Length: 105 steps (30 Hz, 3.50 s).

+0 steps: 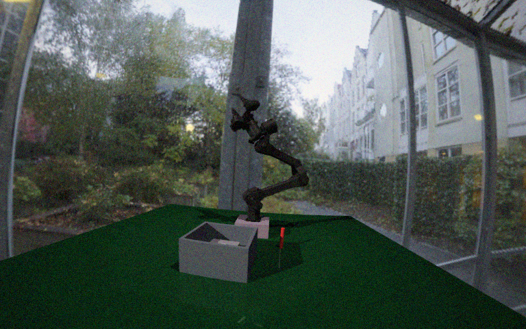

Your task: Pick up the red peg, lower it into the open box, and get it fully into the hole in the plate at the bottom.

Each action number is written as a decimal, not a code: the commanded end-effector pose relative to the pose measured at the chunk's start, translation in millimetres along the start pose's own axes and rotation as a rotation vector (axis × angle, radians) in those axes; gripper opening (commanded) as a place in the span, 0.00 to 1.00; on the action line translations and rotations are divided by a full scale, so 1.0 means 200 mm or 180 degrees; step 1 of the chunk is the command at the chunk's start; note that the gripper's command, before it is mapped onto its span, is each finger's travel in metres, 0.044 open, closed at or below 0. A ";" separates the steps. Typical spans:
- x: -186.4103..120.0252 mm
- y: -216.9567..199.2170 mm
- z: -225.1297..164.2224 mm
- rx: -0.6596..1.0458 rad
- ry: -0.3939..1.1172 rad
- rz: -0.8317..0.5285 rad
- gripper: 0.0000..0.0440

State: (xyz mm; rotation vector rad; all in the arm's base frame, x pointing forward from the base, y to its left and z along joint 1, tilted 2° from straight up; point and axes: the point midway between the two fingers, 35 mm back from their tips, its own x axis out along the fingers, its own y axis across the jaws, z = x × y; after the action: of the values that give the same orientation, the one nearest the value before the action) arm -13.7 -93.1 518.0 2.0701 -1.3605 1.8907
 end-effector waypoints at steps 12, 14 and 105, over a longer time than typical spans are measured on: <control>-0.01 0.12 0.32 0.1001 -0.0738 0.0440 1.00; -0.02 0.14 0.38 0.1159 -0.0857 0.0535 1.00; -2.07 -0.10 0.83 0.1785 -0.0584 0.7748 1.00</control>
State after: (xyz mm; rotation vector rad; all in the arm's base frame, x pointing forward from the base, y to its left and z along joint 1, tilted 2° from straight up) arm 189.0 47.8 154.8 0.3003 1.3128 -0.5047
